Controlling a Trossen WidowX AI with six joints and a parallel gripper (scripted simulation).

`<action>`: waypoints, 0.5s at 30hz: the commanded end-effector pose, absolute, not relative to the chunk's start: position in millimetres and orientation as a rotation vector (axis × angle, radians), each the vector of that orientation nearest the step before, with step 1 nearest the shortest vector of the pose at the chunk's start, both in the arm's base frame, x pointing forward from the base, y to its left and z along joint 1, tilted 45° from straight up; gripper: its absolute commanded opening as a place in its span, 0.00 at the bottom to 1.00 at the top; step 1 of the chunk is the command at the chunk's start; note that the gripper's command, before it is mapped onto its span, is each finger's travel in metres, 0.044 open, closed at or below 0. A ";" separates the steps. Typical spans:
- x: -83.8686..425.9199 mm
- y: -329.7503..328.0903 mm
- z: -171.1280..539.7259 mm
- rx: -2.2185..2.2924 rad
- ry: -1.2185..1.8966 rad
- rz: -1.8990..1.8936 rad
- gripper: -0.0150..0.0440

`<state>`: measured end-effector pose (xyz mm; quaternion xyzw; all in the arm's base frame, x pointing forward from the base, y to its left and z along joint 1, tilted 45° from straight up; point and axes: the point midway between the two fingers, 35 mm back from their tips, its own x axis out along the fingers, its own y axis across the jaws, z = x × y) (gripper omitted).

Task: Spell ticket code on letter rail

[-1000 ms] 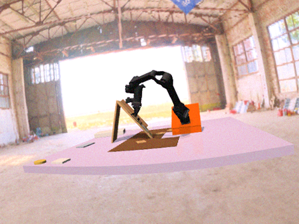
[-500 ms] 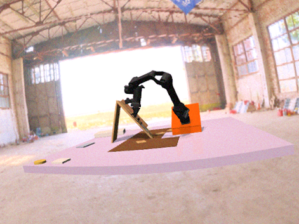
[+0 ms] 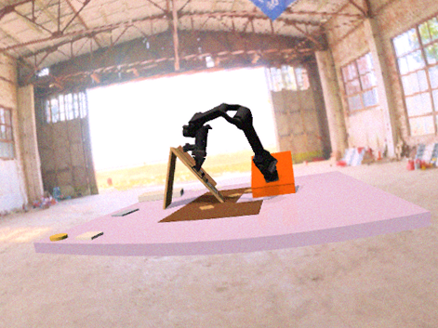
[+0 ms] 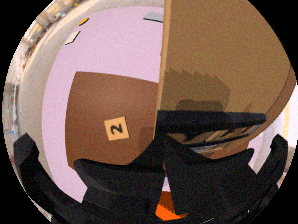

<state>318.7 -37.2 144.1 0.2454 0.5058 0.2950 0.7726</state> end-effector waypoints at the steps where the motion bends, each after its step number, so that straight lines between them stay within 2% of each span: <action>1: 318.9 -37.7 143.2 0.532 1.095 0.643 0.25; 15: 320.2 -40.8 139.9 0.532 1.095 0.643 0.25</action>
